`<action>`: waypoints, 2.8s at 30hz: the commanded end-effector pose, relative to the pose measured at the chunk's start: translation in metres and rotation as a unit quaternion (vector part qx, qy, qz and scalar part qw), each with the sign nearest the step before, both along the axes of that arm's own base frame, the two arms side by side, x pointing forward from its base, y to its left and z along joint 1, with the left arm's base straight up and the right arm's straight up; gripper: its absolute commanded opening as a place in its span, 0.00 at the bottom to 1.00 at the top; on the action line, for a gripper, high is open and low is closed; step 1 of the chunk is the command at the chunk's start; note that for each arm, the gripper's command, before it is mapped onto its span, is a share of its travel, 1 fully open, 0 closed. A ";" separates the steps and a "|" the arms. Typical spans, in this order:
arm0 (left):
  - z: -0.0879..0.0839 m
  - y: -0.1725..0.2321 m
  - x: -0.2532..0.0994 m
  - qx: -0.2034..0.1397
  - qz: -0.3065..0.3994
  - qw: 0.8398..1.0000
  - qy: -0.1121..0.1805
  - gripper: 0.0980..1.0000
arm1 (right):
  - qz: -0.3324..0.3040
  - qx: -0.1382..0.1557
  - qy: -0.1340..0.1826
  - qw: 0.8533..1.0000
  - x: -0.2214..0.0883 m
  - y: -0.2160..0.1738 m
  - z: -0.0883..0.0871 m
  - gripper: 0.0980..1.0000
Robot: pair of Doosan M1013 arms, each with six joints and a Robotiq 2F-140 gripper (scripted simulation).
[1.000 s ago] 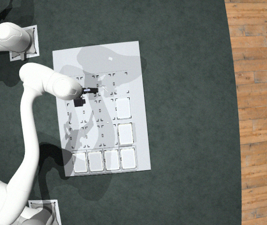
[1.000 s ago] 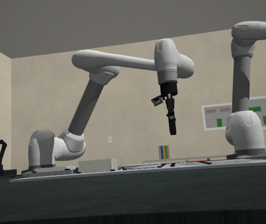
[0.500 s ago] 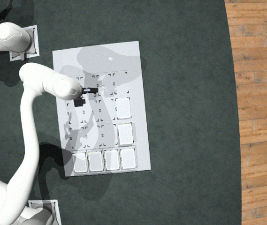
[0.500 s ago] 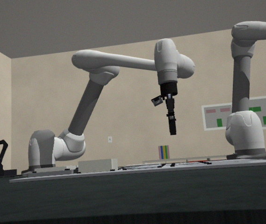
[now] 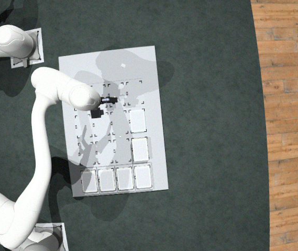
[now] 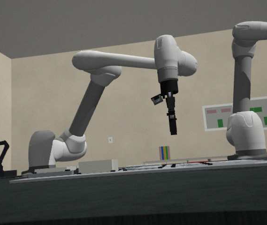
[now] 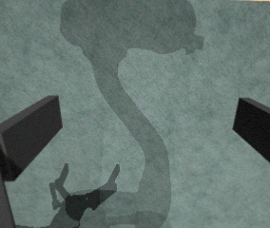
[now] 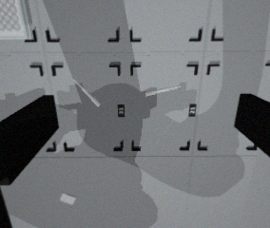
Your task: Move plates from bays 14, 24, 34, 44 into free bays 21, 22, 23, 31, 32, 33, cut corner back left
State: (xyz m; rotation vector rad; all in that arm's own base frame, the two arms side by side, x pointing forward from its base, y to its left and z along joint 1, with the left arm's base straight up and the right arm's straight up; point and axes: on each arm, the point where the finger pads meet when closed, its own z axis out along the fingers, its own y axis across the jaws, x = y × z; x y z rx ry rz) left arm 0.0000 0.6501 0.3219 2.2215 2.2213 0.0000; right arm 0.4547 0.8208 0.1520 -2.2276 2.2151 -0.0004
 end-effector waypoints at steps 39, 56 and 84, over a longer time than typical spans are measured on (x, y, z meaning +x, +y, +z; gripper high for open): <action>0.001 0.000 0.000 0.001 0.000 1.000 0.000 1.00 | 0.000 0.001 0.000 1.000 0.067 0.001 0.002 1.00; 0.001 0.000 0.000 0.001 0.000 1.000 0.000 1.00 | 0.000 0.001 0.000 1.000 0.067 0.001 0.002 1.00; 0.001 0.000 0.000 0.001 0.000 1.000 0.000 1.00 | 0.000 0.001 0.000 1.000 0.067 -0.071 0.001 1.00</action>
